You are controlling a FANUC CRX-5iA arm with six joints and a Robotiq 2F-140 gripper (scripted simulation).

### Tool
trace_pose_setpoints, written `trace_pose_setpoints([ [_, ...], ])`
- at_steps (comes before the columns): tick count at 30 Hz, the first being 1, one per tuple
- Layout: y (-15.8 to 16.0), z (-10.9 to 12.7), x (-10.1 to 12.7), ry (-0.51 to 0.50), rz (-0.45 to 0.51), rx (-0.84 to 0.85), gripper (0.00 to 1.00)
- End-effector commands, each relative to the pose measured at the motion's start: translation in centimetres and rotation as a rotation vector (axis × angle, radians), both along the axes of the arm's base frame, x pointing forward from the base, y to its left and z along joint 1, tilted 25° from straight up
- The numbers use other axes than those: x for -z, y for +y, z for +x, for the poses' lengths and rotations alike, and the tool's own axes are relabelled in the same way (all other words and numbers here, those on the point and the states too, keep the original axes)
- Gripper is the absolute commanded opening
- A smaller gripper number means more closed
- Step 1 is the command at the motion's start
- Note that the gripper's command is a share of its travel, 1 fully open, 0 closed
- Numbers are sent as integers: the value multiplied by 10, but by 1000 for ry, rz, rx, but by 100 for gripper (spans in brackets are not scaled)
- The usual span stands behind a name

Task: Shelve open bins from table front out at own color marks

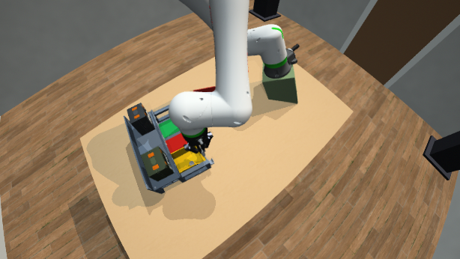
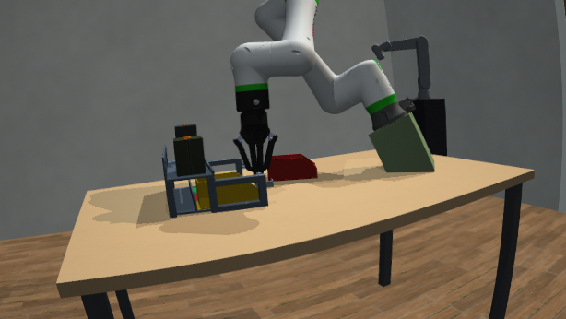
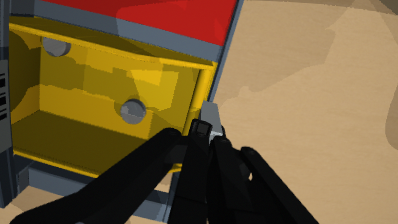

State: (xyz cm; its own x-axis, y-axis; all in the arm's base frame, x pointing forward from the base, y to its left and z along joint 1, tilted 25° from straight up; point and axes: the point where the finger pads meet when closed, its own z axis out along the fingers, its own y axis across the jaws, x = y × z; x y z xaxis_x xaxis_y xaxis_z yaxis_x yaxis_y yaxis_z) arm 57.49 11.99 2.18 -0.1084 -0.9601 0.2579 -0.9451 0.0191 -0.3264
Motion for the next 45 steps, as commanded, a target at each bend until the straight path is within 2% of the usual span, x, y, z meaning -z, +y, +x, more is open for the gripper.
trace_pose_setpoints([
  [1,0,0,0,0,0,0,0],
  [21,1,-1,-1,0,0,0,0],
  [45,6,-25,-12,0,0,0,0],
])
